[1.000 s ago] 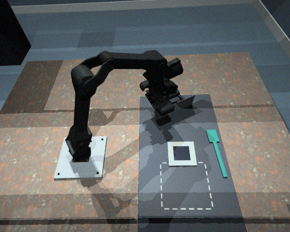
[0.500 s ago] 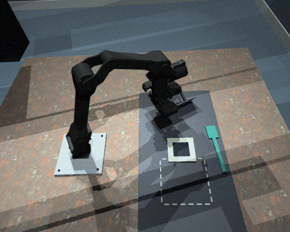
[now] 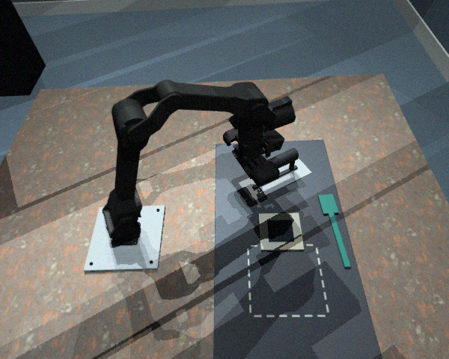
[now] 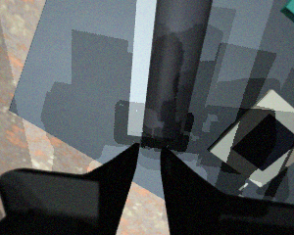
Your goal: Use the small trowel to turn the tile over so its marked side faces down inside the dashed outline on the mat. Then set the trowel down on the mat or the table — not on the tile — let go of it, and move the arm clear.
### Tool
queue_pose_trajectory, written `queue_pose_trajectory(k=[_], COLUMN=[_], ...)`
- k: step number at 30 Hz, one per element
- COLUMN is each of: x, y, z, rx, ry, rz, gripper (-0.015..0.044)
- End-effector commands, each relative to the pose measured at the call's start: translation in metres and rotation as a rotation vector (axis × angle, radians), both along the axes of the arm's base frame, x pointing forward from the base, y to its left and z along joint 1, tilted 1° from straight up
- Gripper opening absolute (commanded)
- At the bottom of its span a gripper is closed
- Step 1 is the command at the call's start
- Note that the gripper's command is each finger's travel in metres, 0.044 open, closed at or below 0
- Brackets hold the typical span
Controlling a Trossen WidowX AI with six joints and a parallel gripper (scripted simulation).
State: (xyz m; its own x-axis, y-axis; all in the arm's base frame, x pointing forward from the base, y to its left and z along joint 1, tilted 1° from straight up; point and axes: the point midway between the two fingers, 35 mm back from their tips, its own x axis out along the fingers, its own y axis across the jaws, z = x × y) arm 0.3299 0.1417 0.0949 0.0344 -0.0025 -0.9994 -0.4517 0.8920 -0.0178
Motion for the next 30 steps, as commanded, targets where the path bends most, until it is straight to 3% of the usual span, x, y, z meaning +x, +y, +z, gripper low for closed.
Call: queue_pose_trajectory(k=[1, 17, 30], x=[0.000, -0.041, -0.041], y=[0.000, 0.078, 0.078], z=[0.000, 0.018, 0.017], rx=[0.000, 0.005, 0.005], ry=[0.000, 0.004, 0.004], rz=[0.000, 0.003, 0.013], gripper=[0.0100, 0.0100, 0.0100])
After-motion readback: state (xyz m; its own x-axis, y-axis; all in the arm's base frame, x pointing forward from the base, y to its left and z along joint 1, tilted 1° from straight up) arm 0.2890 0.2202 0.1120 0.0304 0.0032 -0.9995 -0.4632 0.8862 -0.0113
